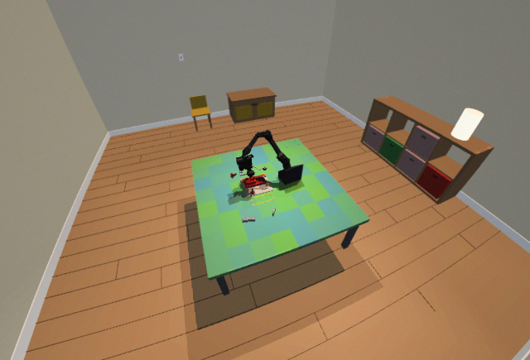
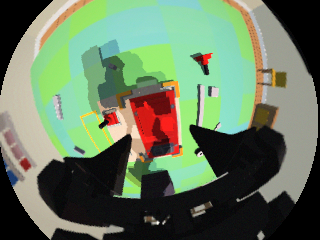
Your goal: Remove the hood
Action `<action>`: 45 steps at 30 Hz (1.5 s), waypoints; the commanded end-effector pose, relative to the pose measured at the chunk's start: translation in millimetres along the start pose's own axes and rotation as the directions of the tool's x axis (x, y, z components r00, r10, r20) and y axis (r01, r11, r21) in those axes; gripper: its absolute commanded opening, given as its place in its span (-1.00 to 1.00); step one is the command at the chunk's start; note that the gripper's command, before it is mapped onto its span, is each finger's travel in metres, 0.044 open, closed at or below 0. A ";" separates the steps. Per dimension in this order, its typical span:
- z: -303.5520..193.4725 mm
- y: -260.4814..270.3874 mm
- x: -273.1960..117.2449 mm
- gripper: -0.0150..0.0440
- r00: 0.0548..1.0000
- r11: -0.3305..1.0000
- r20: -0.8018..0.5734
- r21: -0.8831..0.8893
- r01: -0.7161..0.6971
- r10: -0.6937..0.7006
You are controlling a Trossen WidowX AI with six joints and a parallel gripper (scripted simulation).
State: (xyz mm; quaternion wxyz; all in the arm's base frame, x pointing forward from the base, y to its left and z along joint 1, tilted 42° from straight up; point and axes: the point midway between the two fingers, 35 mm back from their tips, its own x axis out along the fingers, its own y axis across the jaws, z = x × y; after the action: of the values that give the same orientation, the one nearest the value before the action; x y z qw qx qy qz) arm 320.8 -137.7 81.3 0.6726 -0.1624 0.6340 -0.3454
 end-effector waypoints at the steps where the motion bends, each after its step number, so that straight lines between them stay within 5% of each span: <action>1: -6.0 4.2 0.8 1.00 1.000 0.998 -0.016 -0.066 0.005 -0.006; 45: -5.4 4.8 29.3 1.00 1.000 0.998 -0.016 -0.066 0.005 -0.006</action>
State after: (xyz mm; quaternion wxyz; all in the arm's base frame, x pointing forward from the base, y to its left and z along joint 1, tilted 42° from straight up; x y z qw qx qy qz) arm 317.1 -151.1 58.8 0.6628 -0.1827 0.6477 -0.3285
